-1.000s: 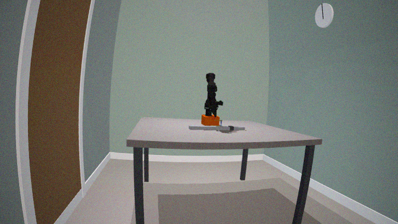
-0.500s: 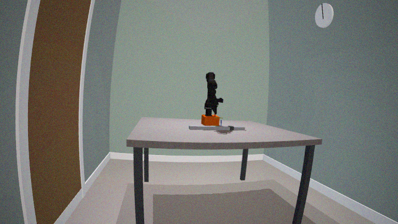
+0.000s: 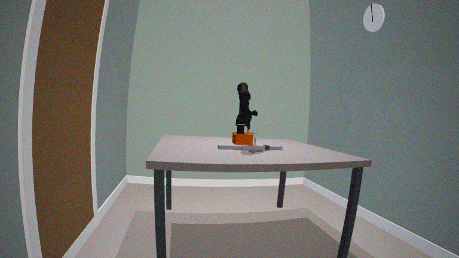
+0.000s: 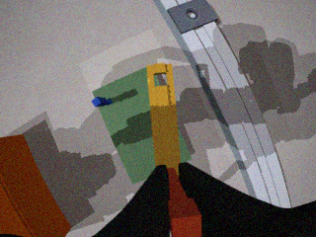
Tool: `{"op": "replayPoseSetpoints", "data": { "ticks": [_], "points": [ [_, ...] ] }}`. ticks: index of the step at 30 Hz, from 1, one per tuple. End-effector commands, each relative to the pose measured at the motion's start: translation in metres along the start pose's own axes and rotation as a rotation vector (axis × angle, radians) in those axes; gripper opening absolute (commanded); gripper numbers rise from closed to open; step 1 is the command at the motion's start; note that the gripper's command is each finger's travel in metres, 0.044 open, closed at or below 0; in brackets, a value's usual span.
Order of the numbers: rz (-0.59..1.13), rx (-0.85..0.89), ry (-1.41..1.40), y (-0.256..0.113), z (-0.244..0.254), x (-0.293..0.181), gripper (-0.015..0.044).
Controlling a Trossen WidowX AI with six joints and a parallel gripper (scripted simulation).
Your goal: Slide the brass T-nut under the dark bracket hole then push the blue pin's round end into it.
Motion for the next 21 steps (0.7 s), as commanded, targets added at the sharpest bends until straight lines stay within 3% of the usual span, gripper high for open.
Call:
{"op": "replayPoseSetpoints", "data": {
  "ticks": [1,21],
  "points": [
    [0.004,0.0,-0.014,-0.003,-0.005,0.0,-0.015],
    [-0.002,0.013,-0.032,-0.01,-0.036,-0.003,-0.015]
  ]
}}
Point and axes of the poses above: the point midway between the two fingers, 35 mm back from their tips, its own y axis out along the fingers, its own z axis across the jaws, x = y × z, the point moved 2 cm from there along -y, back along the fingers, and after that the axes turned 14 degrees about y, right-handed, at the moved point
